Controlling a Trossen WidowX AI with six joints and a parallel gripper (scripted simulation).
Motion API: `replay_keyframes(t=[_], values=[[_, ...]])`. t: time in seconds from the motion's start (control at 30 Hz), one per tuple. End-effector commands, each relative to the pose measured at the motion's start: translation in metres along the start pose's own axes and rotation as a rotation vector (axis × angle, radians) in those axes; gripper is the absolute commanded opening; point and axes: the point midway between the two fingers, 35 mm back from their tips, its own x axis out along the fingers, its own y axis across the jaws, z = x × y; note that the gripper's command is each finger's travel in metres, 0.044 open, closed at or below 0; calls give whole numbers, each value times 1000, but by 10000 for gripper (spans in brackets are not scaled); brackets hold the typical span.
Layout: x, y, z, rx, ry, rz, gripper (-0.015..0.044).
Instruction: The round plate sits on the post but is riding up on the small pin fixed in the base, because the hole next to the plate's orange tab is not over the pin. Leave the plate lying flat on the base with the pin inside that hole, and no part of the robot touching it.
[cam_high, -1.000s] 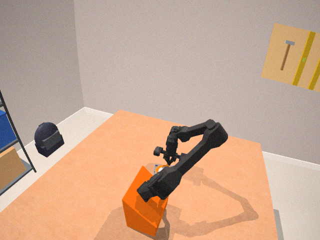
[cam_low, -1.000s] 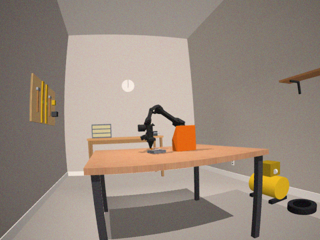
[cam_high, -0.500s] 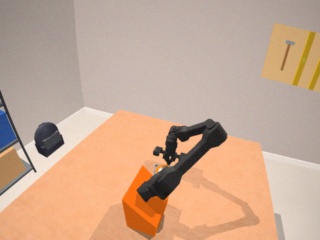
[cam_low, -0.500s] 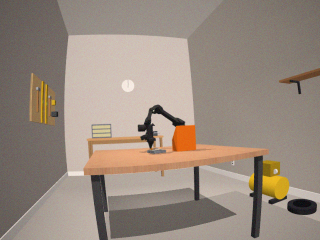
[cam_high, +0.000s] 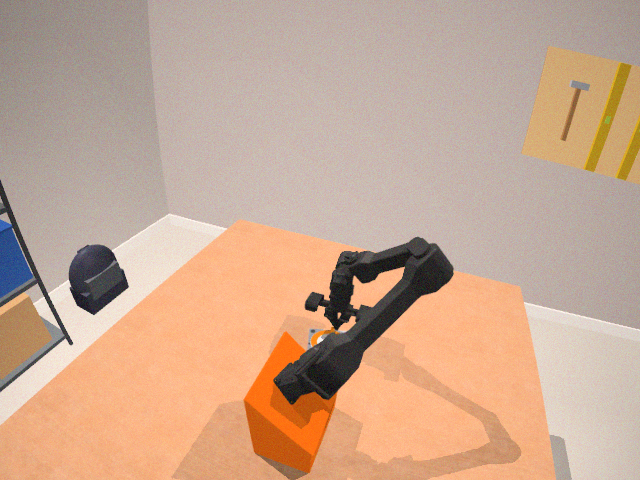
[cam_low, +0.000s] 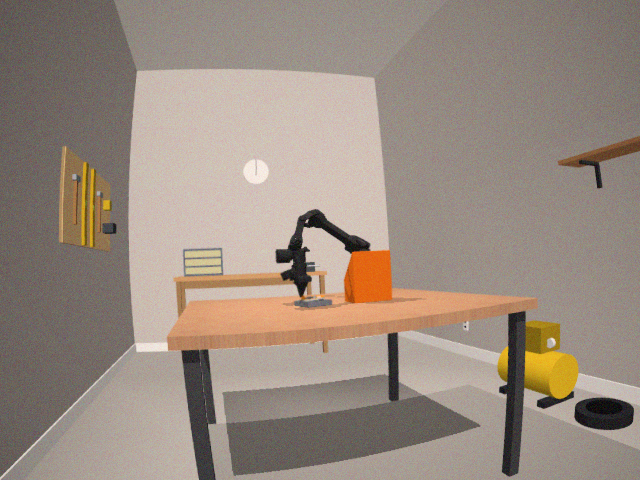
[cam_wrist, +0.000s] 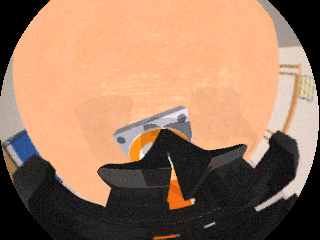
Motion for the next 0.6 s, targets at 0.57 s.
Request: replay_keyframes(t=[0.57], values=[[-1,23,-4,0,-1,18,0]])
